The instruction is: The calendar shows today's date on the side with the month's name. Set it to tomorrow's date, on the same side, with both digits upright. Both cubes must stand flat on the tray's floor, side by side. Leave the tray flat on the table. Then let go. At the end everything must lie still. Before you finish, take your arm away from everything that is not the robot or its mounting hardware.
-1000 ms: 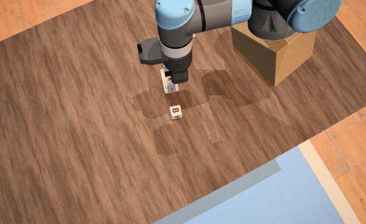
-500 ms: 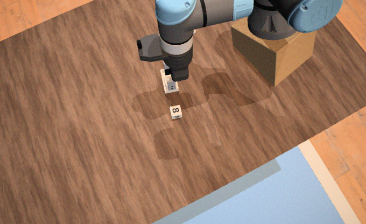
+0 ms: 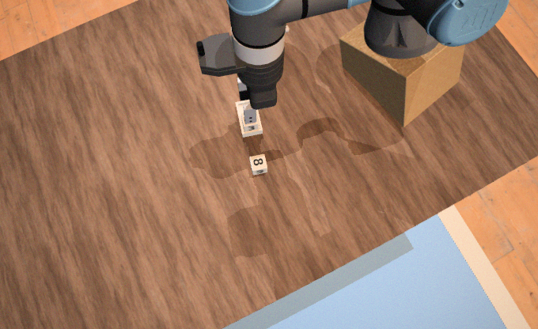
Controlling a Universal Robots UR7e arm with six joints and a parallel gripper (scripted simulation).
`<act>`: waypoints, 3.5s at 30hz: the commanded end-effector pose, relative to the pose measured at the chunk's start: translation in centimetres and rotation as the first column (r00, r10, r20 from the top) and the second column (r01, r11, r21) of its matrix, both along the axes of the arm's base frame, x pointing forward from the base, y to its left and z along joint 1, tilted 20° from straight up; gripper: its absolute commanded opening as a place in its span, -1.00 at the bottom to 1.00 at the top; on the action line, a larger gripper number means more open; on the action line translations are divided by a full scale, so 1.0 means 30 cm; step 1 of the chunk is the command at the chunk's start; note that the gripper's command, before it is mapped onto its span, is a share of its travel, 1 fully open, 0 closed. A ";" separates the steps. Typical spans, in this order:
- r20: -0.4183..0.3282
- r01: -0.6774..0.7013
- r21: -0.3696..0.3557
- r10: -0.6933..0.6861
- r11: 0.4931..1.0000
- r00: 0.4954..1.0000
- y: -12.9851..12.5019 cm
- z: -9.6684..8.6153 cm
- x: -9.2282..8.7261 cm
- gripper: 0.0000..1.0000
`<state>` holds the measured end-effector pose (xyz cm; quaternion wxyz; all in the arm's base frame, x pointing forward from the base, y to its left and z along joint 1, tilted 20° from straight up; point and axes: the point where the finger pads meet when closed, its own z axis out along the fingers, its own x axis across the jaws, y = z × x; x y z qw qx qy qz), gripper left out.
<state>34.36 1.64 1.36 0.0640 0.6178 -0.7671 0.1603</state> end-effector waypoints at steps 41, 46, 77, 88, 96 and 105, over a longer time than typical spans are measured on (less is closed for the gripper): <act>-0.016 -0.005 0.001 0.005 1.000 1.000 0.040 0.109 -0.010 1.00; -0.023 -0.028 -0.001 0.028 1.000 0.999 0.045 0.107 -0.006 1.00; -0.241 -0.616 0.019 0.601 0.788 0.762 0.164 0.047 0.051 1.00; -0.317 -0.795 0.065 0.768 0.604 0.557 0.211 0.020 0.063 1.00; -0.352 -0.869 0.099 0.834 0.484 0.424 0.236 0.004 0.067 1.00; -0.392 -0.943 0.157 0.895 0.293 0.213 0.271 -0.020 0.070 1.00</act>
